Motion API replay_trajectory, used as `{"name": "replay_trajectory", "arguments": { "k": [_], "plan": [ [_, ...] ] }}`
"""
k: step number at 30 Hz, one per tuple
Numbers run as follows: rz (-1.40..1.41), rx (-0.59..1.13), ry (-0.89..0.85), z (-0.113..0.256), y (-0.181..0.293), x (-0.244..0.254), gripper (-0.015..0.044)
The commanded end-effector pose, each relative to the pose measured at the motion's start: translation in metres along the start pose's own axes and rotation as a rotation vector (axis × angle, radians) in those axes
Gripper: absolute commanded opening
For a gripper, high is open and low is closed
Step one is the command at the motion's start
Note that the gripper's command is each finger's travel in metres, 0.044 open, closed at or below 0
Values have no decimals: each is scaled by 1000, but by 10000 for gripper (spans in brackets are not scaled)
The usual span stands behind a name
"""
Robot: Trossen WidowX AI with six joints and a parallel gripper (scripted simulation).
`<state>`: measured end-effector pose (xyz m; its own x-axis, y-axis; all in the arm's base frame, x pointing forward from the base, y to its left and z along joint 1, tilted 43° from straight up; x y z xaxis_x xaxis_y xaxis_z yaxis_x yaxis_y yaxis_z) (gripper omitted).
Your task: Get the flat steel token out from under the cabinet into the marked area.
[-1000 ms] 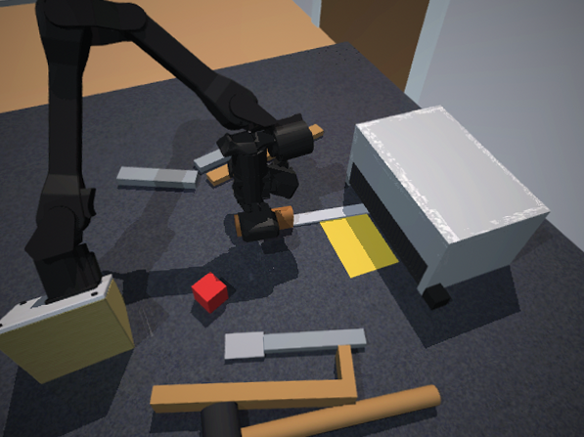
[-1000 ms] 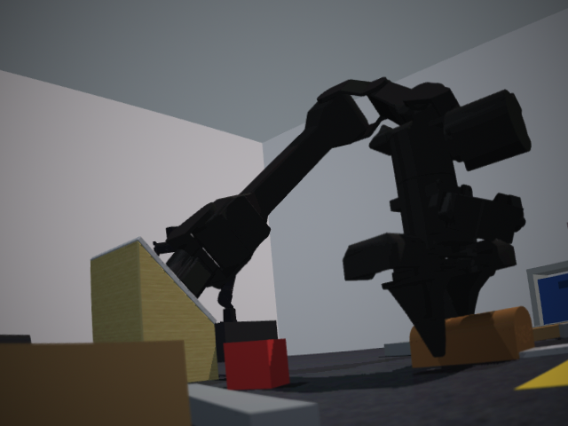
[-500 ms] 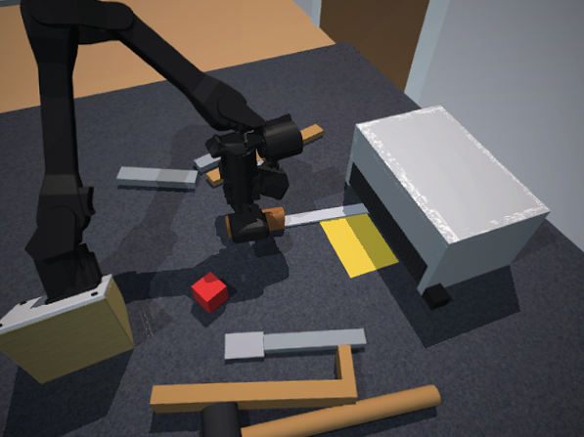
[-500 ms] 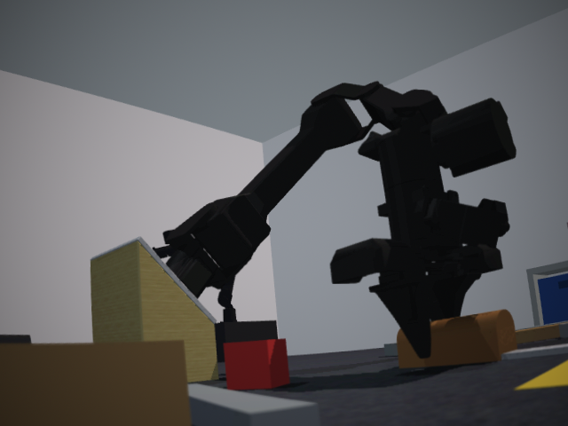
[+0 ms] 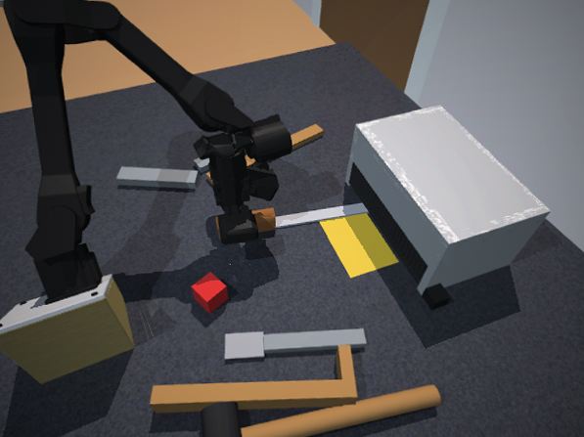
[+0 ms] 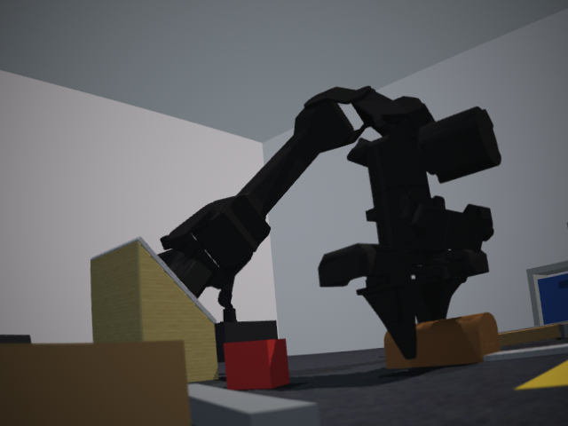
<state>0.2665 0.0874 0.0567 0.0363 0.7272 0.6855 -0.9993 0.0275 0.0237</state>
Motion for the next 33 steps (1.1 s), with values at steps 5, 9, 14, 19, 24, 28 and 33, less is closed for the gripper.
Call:
{"name": "replay_trajectory", "arguments": {
  "k": [5, 9, 14, 19, 24, 28, 33],
  "plan": [
    [-5, 5, 1, -1, 13, 1, 0],
    [-5, 5, 1, -1, 18, 2, 0],
    [-5, 5, 1, -1, 23, 3, 0],
    [-6, 5, 1, -1, 29, 5, 0],
    [-5, 5, 0, -1, 32, 6, 0],
    [-6, 1, 0, 0, 28, 7, 0],
    [-25, 2, 0, 1, 28, 11, 0]
  ]
}}
Point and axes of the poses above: the point midway between the two fingers, 35 mm back from their tips, its own z axis back along the fingers, its own x axis across the jaws, y = z × x, the point moved 4 cm from there along z, back along the fingers, and after that the axes turned 7 degrees about z, right-handed, at the moved point
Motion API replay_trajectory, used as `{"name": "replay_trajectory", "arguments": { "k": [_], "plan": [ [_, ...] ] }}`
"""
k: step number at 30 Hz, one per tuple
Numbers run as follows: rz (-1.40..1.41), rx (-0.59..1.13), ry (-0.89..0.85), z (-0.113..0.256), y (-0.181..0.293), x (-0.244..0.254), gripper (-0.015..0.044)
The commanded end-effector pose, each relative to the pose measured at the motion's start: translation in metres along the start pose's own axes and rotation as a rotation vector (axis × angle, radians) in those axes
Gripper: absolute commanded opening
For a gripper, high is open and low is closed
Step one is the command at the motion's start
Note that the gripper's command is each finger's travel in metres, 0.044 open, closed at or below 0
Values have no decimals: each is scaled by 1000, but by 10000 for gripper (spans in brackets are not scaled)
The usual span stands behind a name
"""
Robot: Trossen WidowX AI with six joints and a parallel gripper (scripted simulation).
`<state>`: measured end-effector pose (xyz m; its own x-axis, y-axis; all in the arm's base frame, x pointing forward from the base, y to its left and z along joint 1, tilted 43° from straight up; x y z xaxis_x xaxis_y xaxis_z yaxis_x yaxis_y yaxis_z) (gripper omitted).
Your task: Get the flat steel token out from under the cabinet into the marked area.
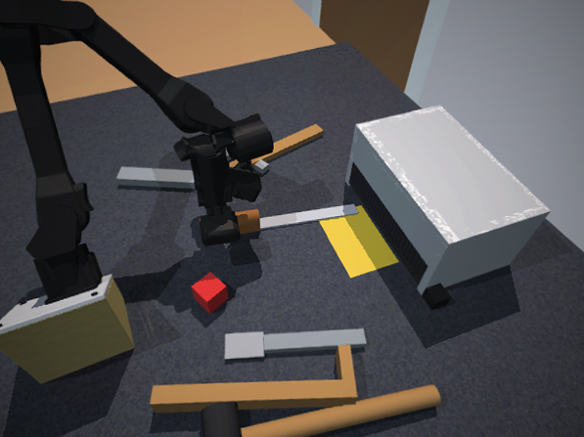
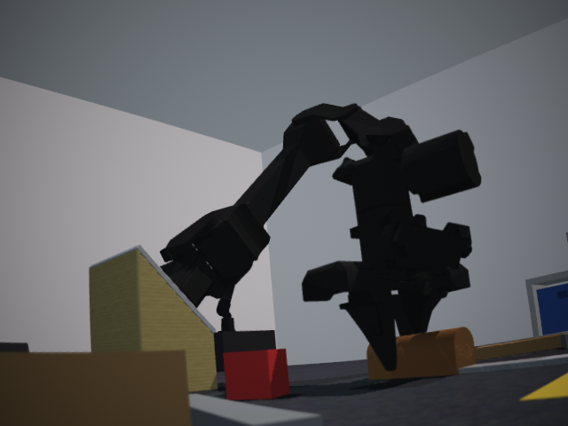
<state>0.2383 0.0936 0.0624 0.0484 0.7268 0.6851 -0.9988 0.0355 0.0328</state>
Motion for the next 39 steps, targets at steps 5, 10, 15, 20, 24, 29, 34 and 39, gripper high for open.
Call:
{"name": "replay_trajectory", "arguments": {
  "k": [5, 10, 15, 20, 24, 29, 34, 39],
  "plan": [
    [-35, 2, 0, 1, 0, 9, 0],
    [-54, 2, 0, 2, 0, 14, 0],
    [-68, 3, 0, 3, 0, 21, 0],
    [-78, 3, 0, 3, 0, 28, 0],
    [-84, 3, -1, 3, 0, 33, 0],
    [-91, 4, -1, 3, 1, 40, 0],
    [-94, 4, -2, 4, 1, 47, 0],
    [-97, 4, -2, 4, 1, 51, 0]
  ]
}}
Point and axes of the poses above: the point midway between the two fingers, 35 mm back from their tips, its own z axis back along the fingers, its own x axis across the jaws, y = z × x, the point moved 4 cm from there along z, back along the fingers, and after that the axes turned 7 degrees about z, right-handed, at the moved point
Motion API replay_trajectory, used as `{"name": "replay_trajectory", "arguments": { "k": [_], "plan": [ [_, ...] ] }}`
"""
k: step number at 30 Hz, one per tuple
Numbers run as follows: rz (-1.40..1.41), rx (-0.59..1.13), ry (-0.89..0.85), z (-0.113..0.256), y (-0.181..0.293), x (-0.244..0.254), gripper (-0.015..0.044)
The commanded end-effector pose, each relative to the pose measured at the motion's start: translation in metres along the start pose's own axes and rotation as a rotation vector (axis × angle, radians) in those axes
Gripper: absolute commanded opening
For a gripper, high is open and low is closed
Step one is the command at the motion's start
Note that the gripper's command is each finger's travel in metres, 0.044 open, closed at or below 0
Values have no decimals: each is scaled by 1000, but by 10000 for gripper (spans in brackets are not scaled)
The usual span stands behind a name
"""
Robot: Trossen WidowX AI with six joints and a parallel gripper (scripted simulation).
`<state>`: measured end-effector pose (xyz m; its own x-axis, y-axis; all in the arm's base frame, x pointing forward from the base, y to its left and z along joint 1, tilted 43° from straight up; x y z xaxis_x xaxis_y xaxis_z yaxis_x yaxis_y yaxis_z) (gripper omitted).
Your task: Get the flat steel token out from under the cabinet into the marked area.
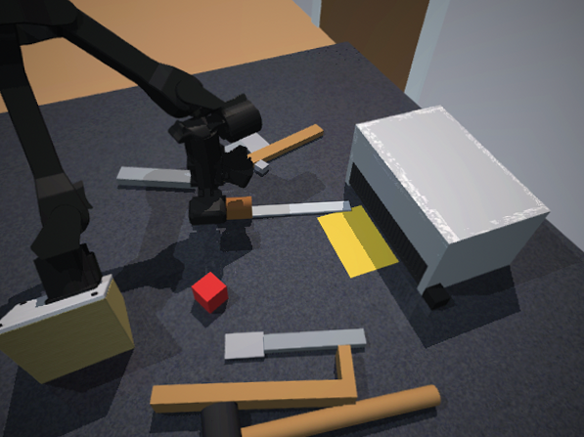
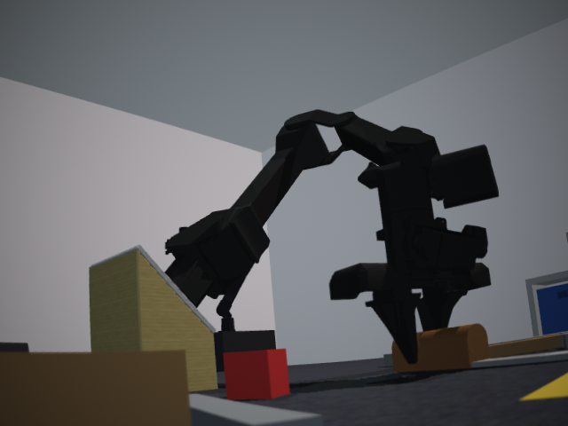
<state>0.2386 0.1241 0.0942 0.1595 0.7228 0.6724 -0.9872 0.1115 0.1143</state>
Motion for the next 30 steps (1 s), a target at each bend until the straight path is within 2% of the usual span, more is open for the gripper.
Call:
{"name": "replay_trajectory", "arguments": {
  "k": [1, 3, 11, 15, 18, 30],
  "plan": [
    [15, -3, -9, 2, 0, 7, 0],
    [14, -3, -9, 2, 0, 7, 0],
    [4, 0, -2, 0, 0, 3, 200],
    [4, 0, -2, 0, 0, 3, 200],
    [4, -3, -9, 0, 1, 3, 270],
    [6, -3, -9, -1, 1, 3, 270]
  ]
}}
Point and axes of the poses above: the point midway between the two fingers, 35 mm back from their tips, its own z axis back along the fingers, its own x axis across the jaws, y = z × x, the point moved 4 cm from there along z, back along the fingers, and after that the axes turned 7 degrees about z, right-handed, at the moved point
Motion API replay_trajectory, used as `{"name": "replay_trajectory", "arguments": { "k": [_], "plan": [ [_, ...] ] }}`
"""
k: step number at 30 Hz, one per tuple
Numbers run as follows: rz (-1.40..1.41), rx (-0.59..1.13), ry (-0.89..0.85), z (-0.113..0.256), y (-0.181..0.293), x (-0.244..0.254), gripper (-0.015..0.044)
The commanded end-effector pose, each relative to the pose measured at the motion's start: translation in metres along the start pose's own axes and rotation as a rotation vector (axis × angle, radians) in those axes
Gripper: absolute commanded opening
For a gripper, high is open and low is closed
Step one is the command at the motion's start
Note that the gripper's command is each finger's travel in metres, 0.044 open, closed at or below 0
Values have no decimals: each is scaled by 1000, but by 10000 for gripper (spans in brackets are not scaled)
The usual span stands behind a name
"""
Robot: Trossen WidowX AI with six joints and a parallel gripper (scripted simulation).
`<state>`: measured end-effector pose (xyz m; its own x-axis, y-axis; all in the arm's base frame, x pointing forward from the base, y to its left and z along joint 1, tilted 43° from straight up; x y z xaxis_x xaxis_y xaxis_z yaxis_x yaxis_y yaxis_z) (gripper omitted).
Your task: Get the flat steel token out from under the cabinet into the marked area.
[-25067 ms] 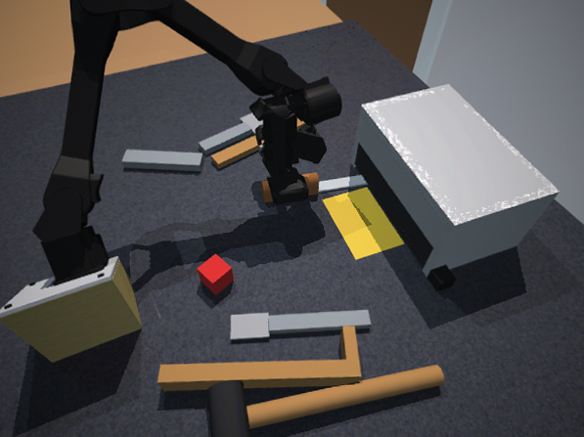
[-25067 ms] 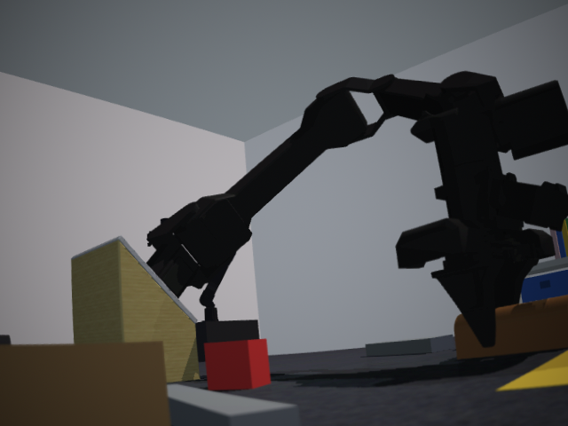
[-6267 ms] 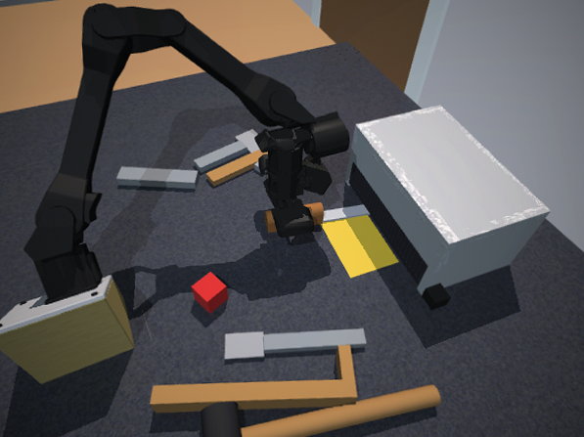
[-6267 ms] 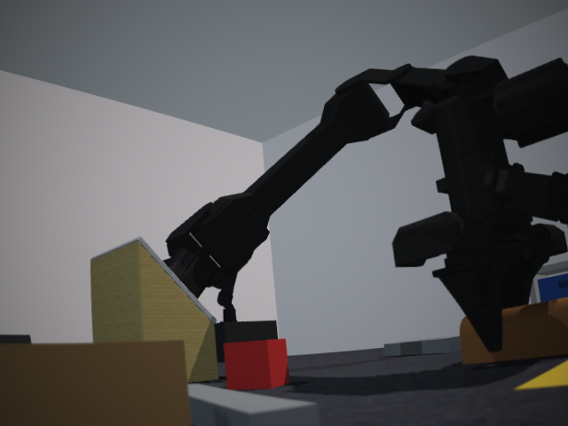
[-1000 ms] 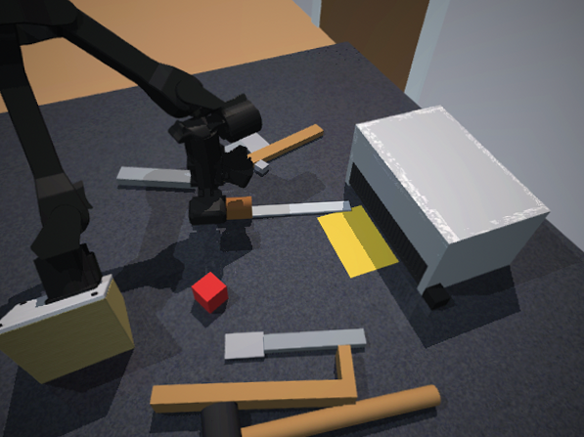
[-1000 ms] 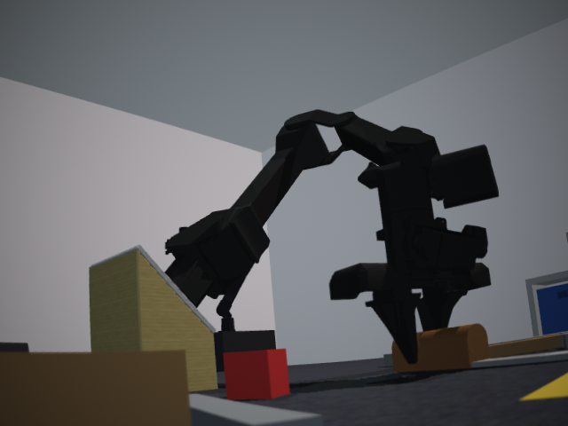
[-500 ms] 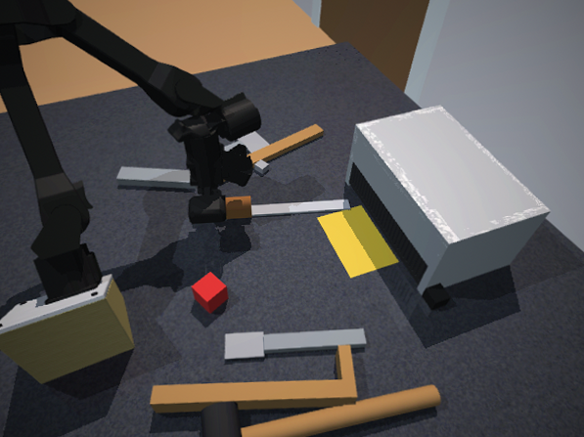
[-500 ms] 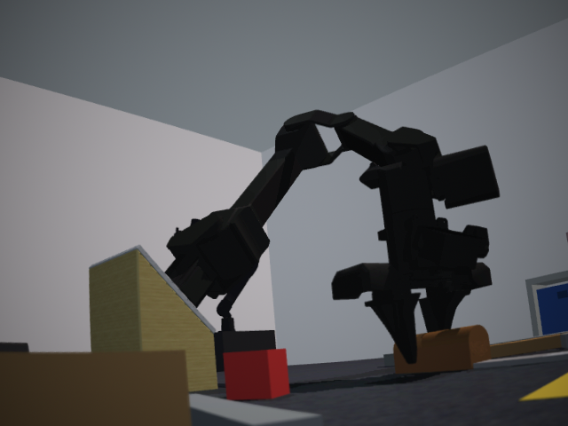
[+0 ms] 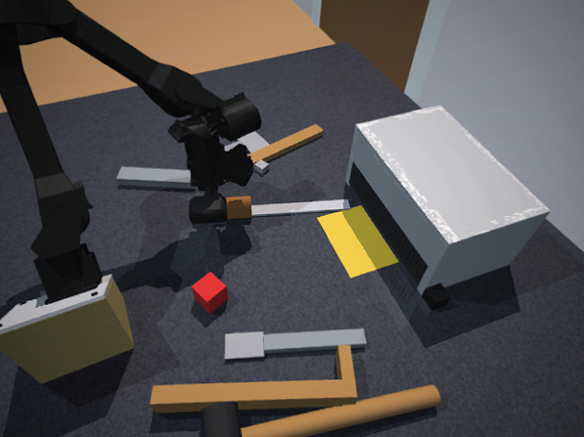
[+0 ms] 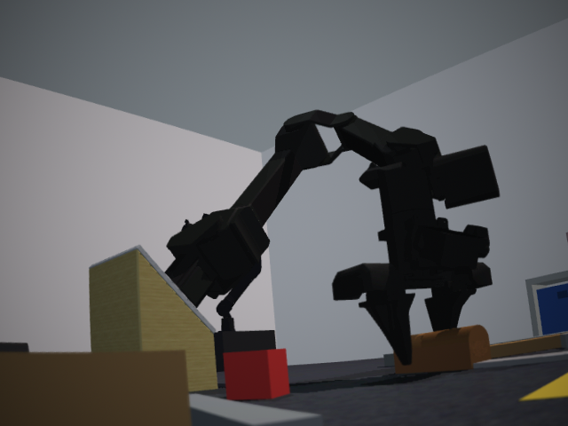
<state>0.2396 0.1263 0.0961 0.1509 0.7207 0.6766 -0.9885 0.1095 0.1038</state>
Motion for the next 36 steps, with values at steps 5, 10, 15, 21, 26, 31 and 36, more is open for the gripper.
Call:
{"name": "replay_trajectory", "arguments": {
  "k": [5, 10, 15, 21, 26, 31, 36],
  "plan": [
    [0, -2, -2, -1, 0, 0, 244],
    [0, -2, -2, -1, 0, 0, 132],
    [0, -2, -2, -1, 0, 0, 98],
    [0, -2, -2, -1, 0, 0, 0],
    [1, -2, -2, -1, -1, 0, 0],
    [4, -1, -2, -1, -7, 0, 0],
    [6, 0, -3, -1, -12, -1, 0]
  ]
}}
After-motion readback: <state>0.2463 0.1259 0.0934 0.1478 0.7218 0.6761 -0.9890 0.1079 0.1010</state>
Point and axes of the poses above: the point midway between the two fingers, 35 mm back from their tips, its own z axis back along the fingers, its own x axis across the jaws, y = z × x, the point moved 4 cm from there along z, back along the fingers, and after that the axes turned 7 degrees about z, right-handed, at the moved point
